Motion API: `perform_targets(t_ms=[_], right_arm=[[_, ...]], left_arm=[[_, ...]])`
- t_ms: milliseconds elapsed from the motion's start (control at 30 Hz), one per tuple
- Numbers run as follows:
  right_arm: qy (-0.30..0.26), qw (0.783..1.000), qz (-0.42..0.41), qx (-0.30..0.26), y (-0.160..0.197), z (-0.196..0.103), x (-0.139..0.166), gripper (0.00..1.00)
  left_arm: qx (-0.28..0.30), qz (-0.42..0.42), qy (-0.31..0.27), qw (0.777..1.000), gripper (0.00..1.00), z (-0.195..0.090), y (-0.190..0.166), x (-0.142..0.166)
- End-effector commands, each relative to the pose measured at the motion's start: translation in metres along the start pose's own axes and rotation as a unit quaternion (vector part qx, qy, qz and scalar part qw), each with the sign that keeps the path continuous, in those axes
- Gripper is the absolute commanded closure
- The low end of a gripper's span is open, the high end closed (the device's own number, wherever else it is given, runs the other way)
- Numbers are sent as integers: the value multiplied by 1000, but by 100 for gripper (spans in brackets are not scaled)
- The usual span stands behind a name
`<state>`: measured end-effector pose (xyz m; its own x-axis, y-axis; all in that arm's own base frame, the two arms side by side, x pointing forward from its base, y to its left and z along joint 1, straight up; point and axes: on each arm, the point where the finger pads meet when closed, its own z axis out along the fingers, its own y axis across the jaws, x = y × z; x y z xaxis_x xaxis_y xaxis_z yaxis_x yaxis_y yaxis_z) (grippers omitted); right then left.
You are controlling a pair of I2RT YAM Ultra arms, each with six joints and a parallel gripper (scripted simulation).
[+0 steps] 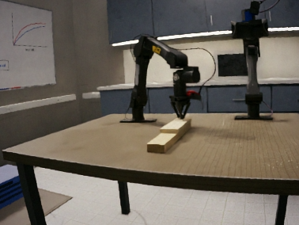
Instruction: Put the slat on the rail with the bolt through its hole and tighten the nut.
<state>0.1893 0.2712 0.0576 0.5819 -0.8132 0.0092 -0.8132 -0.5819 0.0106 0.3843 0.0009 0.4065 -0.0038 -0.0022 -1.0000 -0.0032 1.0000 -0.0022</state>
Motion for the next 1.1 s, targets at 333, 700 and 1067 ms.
perform_targets(t_ms=[333,700,1067], right_arm=[[-6,1000,-3,8,-7,2,-3,66],[-6,1000,-3,8,-7,5,-3,66],[-6,1000,-3,8,-7,7,-3,66]], left_arm=[[0,0,-6,1000,0,-1,0,-5],[0,0,-6,1000,0,-1,0,-5],[0,0,-6,1000,0,-1,0,-5]])
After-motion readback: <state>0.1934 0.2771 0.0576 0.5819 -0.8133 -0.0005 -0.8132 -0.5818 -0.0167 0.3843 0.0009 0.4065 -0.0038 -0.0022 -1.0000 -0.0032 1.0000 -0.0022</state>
